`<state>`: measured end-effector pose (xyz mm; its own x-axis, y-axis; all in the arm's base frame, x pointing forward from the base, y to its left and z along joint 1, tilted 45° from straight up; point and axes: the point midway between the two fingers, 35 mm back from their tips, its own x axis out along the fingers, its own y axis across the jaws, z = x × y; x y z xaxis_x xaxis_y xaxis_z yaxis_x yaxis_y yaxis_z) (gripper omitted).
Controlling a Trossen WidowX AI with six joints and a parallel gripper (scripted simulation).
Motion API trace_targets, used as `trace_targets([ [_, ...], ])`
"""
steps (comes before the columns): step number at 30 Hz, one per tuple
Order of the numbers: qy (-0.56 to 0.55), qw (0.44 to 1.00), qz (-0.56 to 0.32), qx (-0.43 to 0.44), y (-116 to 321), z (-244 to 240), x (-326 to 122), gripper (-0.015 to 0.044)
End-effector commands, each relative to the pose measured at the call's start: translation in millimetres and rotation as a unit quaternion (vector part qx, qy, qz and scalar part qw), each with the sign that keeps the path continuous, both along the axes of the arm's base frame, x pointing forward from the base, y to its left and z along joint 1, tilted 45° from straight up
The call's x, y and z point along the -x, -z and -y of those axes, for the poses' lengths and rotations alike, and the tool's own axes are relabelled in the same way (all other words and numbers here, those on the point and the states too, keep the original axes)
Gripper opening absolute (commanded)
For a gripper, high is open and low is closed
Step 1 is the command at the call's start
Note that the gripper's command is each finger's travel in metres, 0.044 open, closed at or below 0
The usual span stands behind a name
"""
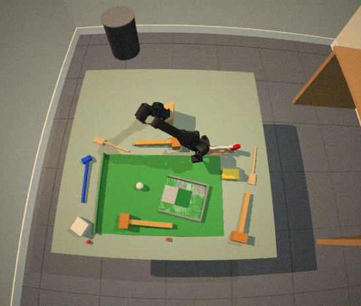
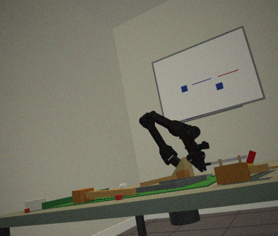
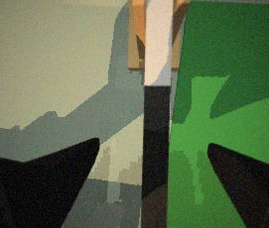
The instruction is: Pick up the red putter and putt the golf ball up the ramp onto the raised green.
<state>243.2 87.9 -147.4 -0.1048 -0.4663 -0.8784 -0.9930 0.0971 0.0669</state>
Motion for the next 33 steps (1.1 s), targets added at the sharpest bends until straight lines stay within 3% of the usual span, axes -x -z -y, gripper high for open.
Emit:
trace_targets([
  [1,0.0,1.0,0.0,0.0,-1,-1,0,0.0387],
  [14,0.0,1.0,0.0,0.0,-1,-1,0,0.0046],
  [21,0.0,1.0,0.0,0.0,-1,-2,-1,0.0],
  [33,0.0,1.0,0.0,-0.002,-49,-50,-11,0.0],
])
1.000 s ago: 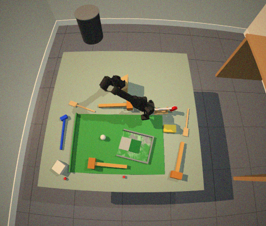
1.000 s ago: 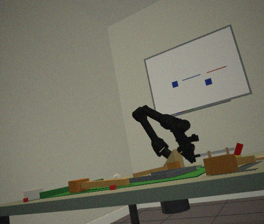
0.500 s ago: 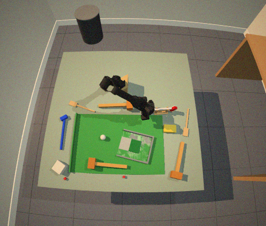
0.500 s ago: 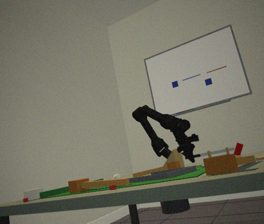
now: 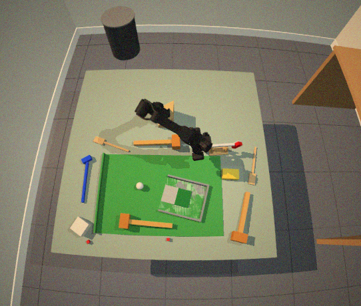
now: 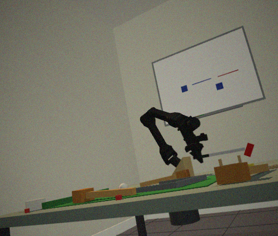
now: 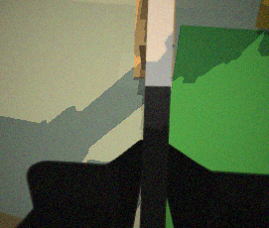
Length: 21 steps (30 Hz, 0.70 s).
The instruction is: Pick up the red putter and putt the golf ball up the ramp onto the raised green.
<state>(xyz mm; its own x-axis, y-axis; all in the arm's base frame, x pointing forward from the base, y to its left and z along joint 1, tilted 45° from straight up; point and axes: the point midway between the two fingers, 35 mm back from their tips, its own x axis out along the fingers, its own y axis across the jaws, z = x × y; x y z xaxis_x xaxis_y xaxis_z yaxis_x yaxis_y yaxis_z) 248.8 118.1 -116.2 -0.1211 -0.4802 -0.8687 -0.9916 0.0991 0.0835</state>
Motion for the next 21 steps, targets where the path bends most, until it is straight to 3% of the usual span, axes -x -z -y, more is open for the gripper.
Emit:
trace_targets([
  [1,-0.001,1.0,0.009,-0.01,-23,-24,-6,0.0],
  [10,0.006,1.0,0.013,-0.004,-39,-32,-6,0.0],
  [21,0.178,0.975,0.124,0.04,-100,14,-24,0.0],
])
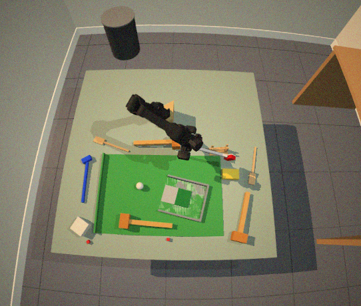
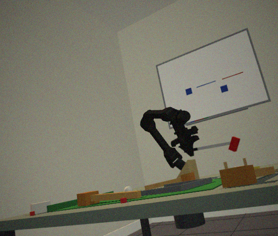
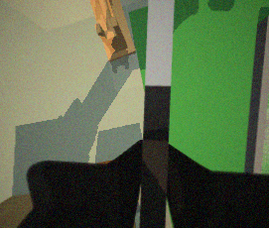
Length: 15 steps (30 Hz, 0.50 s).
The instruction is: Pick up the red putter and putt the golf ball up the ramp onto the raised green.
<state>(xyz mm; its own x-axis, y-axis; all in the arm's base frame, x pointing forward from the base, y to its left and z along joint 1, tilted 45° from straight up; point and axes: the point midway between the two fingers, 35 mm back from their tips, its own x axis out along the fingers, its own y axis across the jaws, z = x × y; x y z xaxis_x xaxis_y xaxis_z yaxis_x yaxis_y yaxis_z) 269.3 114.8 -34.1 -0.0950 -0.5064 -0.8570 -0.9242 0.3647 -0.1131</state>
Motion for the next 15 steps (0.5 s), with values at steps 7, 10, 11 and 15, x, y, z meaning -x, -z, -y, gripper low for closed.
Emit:
trace_targets([
  [7,0.148,0.983,0.102,0.036,-54,44,-6,0.0],
  [10,0.195,0.97,0.134,0.048,-70,58,-5,0.0],
  [11,0.211,0.965,0.145,0.052,-76,63,-4,0.0],
  [15,0.272,0.941,0.188,0.069,-96,82,-1,0.0],
])
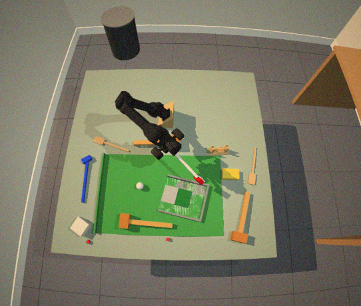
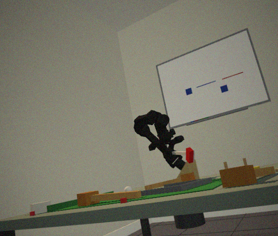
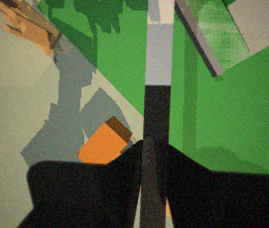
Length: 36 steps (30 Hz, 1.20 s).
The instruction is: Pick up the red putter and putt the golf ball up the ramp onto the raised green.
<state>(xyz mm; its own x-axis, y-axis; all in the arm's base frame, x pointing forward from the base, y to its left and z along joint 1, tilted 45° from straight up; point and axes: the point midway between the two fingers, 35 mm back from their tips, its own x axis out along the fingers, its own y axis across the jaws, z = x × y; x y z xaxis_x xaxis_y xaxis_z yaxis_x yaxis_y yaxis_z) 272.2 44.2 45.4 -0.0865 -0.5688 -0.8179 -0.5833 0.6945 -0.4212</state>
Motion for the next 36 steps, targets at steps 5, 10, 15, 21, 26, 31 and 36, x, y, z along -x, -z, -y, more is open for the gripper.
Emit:
trace_targets([
  [5,0.121,0.988,0.093,0.034,-42,36,9,0.0],
  [10,0.198,0.967,0.149,0.057,-66,59,20,0.0],
  [15,0.271,0.937,0.205,0.081,-88,81,34,0.0],
  [21,0.353,0.889,0.272,0.11,-114,106,55,0.0],
  [26,0.372,0.875,0.288,0.117,-120,111,61,0.0],
  [31,0.372,0.875,0.288,0.116,-115,116,61,0.0],
  [36,0.372,0.875,0.288,0.116,-102,129,63,0.0],
])
